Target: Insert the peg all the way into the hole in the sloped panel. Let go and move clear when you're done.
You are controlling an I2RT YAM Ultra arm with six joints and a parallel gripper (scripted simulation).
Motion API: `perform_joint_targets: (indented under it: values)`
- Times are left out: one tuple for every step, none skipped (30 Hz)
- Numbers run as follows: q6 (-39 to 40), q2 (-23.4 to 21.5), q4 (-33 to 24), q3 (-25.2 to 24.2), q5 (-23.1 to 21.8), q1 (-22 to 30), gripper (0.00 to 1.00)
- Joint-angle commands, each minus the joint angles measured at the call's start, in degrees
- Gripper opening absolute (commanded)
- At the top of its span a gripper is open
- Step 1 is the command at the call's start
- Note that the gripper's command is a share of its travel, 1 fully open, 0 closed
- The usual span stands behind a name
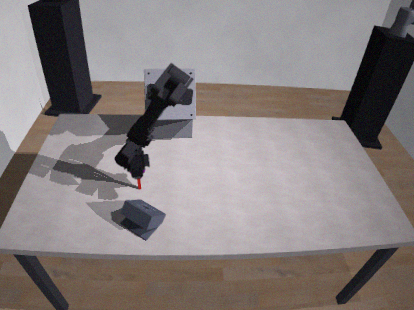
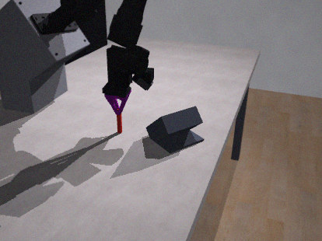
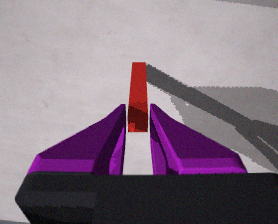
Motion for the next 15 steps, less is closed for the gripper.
perform_joint_targets:
  values:
    - [0.0, -0.3, -0.1, 0.0, 0.0, -0.2, 0.00]
    - [0.0, -0.3, -0.1, 0.0, 0.0, -0.2, 0.00]
    - [0.0, -0.3, -0.1, 0.0, 0.0, -0.2, 0.00]
    - [0.0, -0.3, -0.1, 0.0, 0.0, -0.2, 0.00]
    - [0.0, -0.3, -0.1, 0.0, 0.0, -0.2, 0.00]
    - [-0.1, -0.8, -0.3, -0.2, -0.1, -0.3, 0.00]
    - [-0.3, -1.6, -0.7, -0.5, -0.4, -0.7, 0.00]
    - [-0.6, -2.8, -1.4, -0.8, -0.7, -1.2, 0.00]
    - [-1.0, -4.2, -2.4, -1.2, -1.1, -1.8, 0.00]
    - [-1.5, -5.7, -3.7, -1.4, -1.6, -2.6, 0.00]
    - [-2.0, -7.1, -5.2, -1.5, -2.1, -3.4, 0.00]
    - [-2.6, -8.6, -6.9, -1.6, -2.7, -4.2, 0.00]
    - [-3.2, -10.1, -8.6, -1.6, -3.4, -5.1, 0.00]
    - [-3.2, -10.1, -8.6, -1.6, -3.4, -5.1, 0.00]
    - [-3.2, -10.1, -8.6, -1.6, -3.4, -5.1, 0.00]
